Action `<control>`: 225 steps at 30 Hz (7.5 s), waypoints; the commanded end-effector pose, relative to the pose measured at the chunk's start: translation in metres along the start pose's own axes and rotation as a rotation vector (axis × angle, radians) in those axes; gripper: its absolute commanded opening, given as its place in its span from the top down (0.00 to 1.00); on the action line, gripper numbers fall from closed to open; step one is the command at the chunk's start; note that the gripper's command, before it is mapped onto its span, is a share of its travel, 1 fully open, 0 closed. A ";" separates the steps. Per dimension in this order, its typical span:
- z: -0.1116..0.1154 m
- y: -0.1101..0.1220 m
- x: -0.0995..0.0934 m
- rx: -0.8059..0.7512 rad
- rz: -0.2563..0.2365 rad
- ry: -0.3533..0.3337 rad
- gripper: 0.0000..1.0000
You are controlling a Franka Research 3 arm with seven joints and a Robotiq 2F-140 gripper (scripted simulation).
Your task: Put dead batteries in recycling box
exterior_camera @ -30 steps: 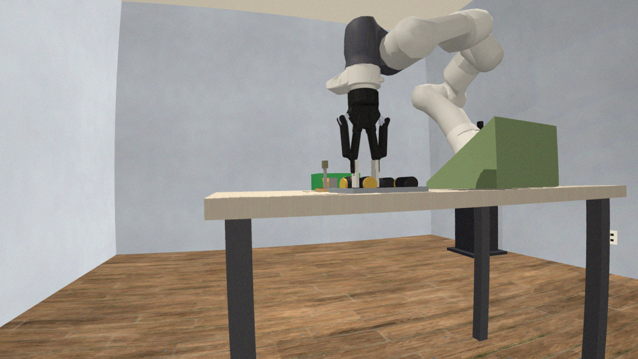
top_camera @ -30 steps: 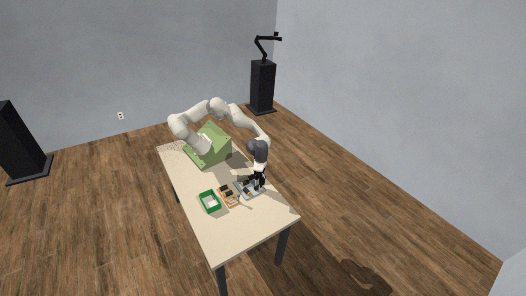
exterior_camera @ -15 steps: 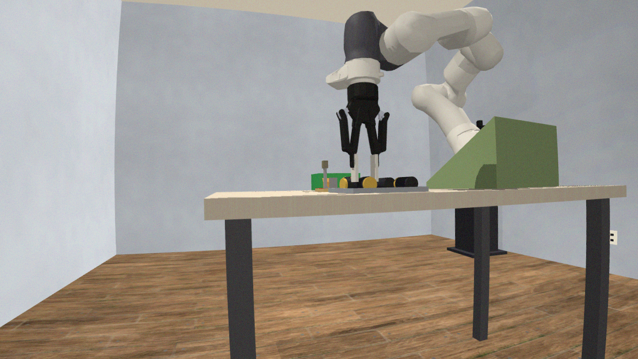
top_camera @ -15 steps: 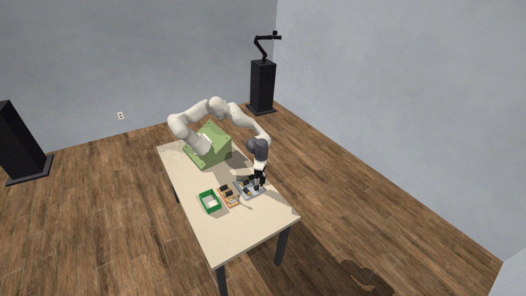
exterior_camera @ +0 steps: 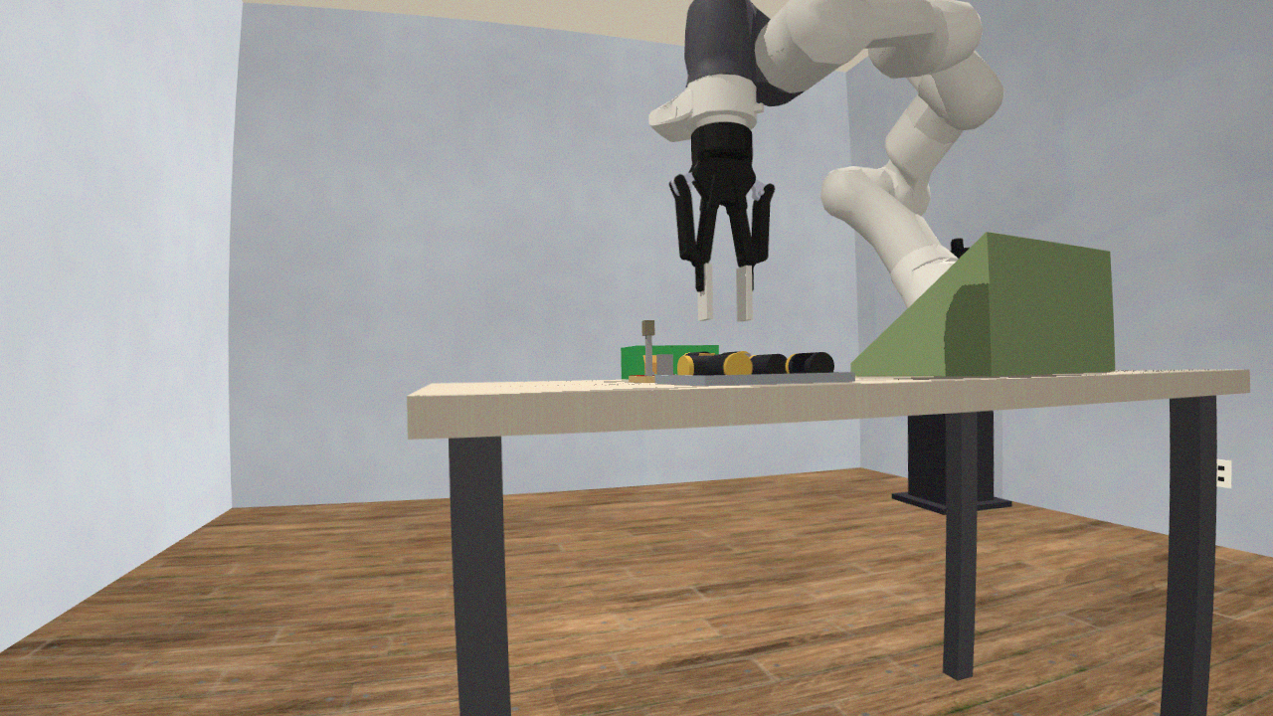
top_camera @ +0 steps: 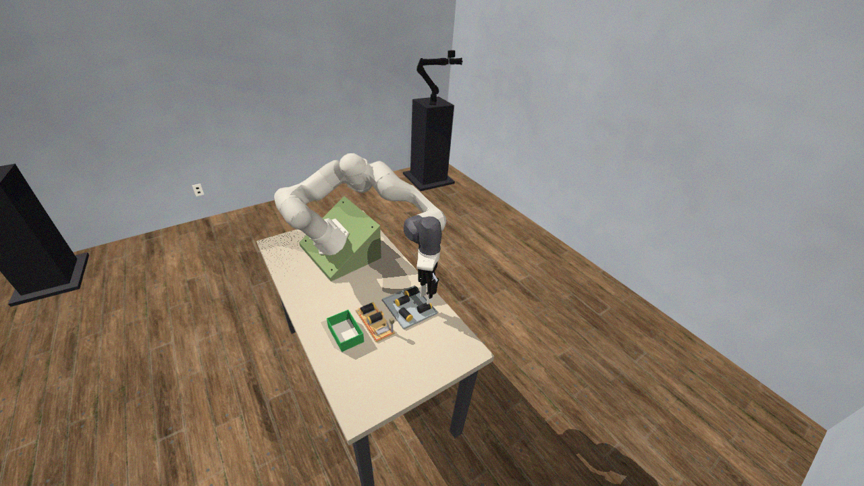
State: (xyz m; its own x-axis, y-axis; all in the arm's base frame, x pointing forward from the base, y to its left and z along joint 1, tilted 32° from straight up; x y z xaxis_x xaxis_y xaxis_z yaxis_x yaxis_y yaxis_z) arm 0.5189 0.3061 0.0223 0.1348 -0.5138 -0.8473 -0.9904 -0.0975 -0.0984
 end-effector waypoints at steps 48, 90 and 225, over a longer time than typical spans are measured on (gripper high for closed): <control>-0.072 0.087 -0.053 0.007 0.010 0.006 0.71; -0.073 0.087 0.019 -0.008 0.010 0.006 0.71; -0.072 0.087 0.063 -0.008 0.010 0.006 0.84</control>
State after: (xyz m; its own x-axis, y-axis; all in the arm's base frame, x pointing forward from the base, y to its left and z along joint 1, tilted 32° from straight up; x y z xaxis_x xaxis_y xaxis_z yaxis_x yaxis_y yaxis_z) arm 0.4429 0.2033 -0.0017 0.1222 -0.5210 -0.8448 -0.9919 -0.0927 -0.0863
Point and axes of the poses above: the point where the finger pads meet when closed, its own x axis out along the fingers, its own y axis across the jaws, z = x × y, the point moved 10 cm from there along -x, back along the fingers, and after that the axes turned 3 degrees about x, right-handed, at the moved point
